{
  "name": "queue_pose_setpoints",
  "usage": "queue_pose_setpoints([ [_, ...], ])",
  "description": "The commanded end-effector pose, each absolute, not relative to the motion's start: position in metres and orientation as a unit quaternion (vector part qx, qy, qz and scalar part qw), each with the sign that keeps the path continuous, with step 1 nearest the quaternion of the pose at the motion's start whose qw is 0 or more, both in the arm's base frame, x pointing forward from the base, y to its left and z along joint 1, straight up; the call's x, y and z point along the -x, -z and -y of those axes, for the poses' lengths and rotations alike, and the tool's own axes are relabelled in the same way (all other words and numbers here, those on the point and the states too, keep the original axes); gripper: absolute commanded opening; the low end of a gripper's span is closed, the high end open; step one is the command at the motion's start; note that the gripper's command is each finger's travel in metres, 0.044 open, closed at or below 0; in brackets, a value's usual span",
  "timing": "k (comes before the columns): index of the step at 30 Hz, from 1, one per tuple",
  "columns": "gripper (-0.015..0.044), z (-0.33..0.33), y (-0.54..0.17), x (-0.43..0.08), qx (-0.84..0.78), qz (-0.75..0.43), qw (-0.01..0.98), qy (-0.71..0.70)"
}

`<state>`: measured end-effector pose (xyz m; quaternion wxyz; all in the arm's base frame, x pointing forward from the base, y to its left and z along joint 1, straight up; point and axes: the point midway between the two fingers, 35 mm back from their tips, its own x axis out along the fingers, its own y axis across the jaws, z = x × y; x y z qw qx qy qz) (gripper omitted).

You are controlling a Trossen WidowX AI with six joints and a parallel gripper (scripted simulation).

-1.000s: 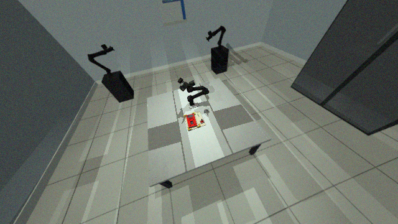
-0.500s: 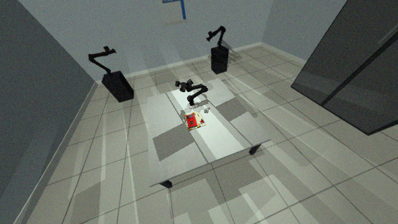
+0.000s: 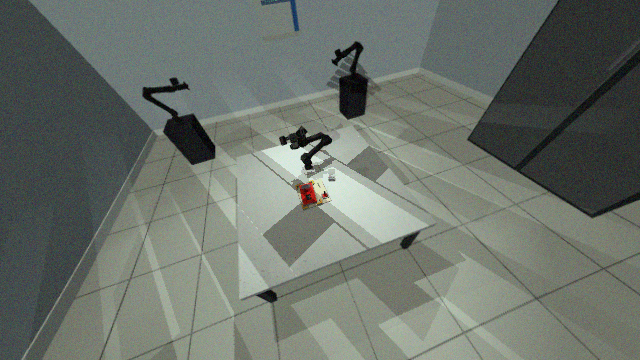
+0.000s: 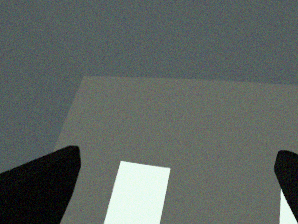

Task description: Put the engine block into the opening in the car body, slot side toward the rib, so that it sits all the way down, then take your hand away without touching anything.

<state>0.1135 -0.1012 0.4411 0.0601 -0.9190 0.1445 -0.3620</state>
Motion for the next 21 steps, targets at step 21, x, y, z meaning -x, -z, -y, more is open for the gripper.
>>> queue_pose_setpoints([
  [21, 0.0440, 0.131, -0.436, -0.144, 0.865, -0.053, 0.356, 0.350],
])
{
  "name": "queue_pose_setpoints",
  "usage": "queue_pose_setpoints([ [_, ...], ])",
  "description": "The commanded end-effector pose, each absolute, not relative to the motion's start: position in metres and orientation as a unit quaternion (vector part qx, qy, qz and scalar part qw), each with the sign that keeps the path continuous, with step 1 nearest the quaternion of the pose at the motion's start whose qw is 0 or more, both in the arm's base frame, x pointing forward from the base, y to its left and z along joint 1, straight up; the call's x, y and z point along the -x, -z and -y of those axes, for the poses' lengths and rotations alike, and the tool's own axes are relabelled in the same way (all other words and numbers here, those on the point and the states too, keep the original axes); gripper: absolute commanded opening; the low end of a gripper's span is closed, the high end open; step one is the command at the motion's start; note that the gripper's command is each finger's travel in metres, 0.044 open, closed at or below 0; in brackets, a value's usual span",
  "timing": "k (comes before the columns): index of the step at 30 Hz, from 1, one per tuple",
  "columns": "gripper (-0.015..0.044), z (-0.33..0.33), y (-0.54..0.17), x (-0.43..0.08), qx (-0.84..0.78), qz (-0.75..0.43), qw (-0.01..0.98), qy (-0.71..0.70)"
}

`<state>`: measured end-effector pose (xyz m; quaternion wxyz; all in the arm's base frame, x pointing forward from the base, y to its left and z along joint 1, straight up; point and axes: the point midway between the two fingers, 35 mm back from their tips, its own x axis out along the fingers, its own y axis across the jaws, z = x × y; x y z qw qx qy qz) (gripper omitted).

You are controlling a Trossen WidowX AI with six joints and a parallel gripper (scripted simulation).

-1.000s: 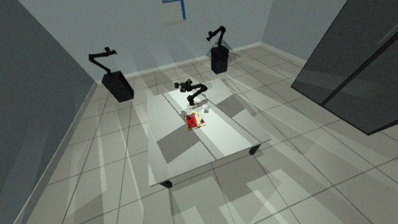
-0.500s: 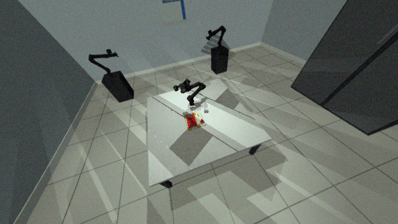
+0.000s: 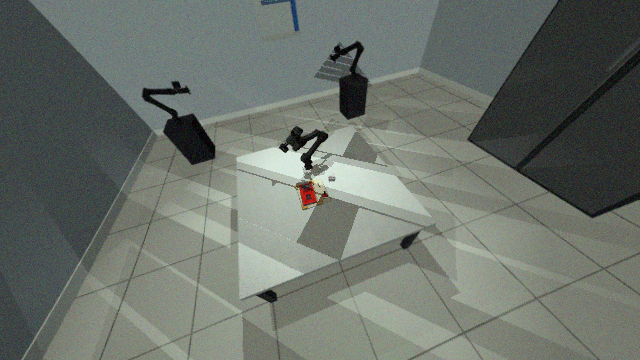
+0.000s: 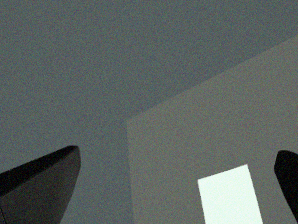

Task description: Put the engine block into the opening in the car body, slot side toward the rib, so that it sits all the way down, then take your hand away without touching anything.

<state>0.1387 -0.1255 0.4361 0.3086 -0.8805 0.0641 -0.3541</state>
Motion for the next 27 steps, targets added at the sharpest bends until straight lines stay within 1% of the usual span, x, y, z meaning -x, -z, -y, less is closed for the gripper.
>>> queue_pose_setpoints([
  [1, 0.0440, 0.132, -0.435, -0.146, 0.859, -0.048, 0.372, 0.348],
  [16, 0.0440, 0.147, -0.420, -0.176, 0.746, 0.004, 0.592, 0.304],
  [27, 0.0440, 0.151, -0.405, -0.202, 0.629, 0.026, 0.732, 0.258],
])
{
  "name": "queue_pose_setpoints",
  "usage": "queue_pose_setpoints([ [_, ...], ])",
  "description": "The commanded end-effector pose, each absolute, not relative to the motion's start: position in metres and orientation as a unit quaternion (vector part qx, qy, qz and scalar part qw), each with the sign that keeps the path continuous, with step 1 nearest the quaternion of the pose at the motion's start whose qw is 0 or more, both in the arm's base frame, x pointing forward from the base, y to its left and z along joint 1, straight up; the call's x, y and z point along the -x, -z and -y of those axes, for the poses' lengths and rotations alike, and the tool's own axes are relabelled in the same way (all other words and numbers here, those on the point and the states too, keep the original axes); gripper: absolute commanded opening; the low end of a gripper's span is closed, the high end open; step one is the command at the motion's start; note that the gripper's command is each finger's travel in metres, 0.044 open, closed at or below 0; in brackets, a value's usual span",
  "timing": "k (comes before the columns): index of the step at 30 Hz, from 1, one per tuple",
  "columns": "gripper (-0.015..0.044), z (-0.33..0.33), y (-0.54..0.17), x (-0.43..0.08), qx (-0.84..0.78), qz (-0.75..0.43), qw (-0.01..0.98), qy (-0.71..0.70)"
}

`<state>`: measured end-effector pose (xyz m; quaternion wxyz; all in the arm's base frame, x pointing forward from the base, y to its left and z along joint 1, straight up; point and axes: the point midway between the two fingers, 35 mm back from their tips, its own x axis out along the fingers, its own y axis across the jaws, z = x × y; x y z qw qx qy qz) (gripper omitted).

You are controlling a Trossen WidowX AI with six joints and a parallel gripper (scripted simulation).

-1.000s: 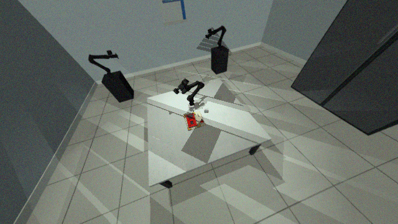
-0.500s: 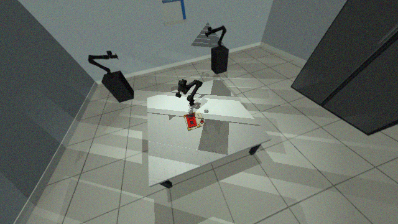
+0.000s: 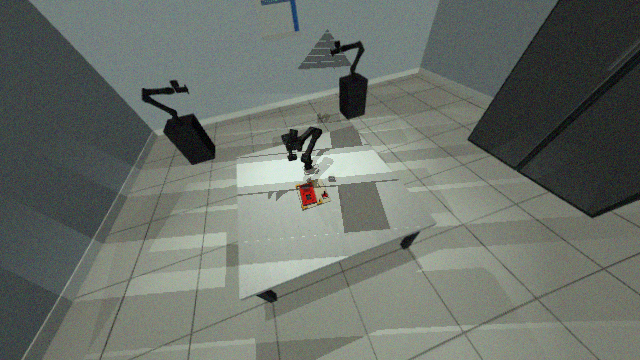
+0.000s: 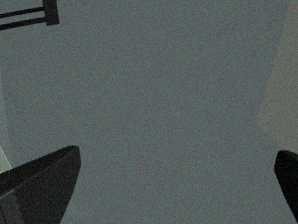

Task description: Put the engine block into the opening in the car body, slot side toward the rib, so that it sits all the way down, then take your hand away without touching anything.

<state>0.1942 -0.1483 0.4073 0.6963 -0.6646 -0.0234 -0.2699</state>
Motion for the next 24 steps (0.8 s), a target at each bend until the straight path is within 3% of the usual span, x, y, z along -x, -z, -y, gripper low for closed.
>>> queue_pose_setpoints([
  [1, 0.0440, 0.151, -0.403, -0.205, 0.617, 0.028, 0.744, 0.254],
  [24, 0.0440, 0.138, -0.359, -0.265, 0.302, 0.009, 0.943, 0.136],
])
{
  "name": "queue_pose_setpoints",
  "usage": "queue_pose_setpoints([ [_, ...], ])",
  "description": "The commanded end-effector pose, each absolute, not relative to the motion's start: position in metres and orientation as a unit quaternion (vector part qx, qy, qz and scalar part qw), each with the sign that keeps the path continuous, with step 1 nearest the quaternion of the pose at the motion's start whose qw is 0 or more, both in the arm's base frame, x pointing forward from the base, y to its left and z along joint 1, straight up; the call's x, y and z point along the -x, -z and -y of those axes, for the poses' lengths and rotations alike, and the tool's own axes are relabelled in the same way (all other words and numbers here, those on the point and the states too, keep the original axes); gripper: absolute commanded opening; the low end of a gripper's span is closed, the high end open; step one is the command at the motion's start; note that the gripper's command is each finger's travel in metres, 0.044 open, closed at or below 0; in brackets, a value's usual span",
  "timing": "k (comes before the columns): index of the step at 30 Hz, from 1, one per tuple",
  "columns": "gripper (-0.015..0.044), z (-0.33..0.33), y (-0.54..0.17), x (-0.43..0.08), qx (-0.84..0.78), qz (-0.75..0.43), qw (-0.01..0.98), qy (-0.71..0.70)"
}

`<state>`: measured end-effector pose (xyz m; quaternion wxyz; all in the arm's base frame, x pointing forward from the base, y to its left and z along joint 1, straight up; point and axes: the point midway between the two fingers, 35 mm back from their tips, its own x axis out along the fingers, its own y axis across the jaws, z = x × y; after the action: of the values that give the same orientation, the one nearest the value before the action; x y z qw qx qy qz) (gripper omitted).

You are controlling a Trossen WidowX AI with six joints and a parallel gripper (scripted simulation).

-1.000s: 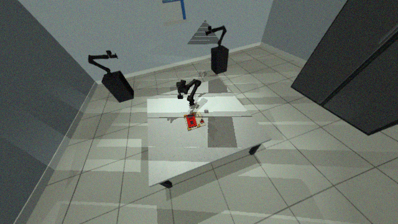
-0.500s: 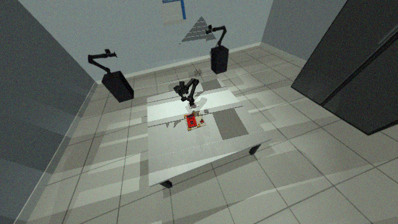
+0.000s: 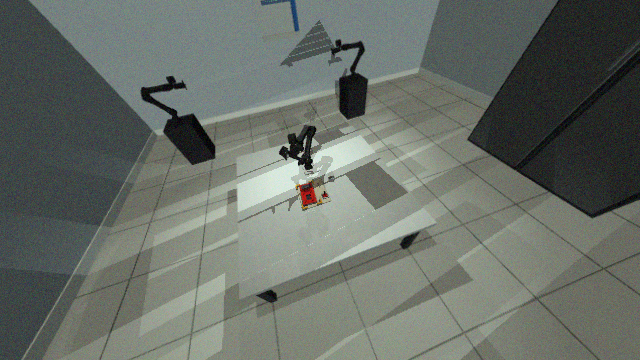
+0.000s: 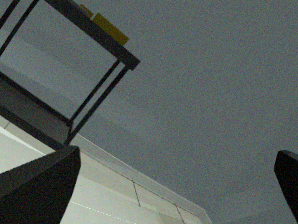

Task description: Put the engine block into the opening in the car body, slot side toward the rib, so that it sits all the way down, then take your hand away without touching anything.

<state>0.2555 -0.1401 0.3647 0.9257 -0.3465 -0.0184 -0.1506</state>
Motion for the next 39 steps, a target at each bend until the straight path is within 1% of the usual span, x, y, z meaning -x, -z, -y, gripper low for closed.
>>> queue_pose_setpoints([
  [1, 0.0440, 0.136, -0.356, -0.268, 0.288, 0.006, 0.949, 0.130],
  [10, 0.0440, 0.118, -0.332, -0.291, 0.154, -0.031, 0.984, 0.082],
  [20, 0.0440, 0.090, -0.308, -0.311, 0.011, -0.082, 0.996, 0.037],
  [30, 0.0440, 0.058, -0.283, -0.325, -0.132, -0.148, 0.980, 0.009],
  [39, 0.0440, 0.030, -0.258, -0.333, -0.259, -0.220, 0.940, 0.010],
])
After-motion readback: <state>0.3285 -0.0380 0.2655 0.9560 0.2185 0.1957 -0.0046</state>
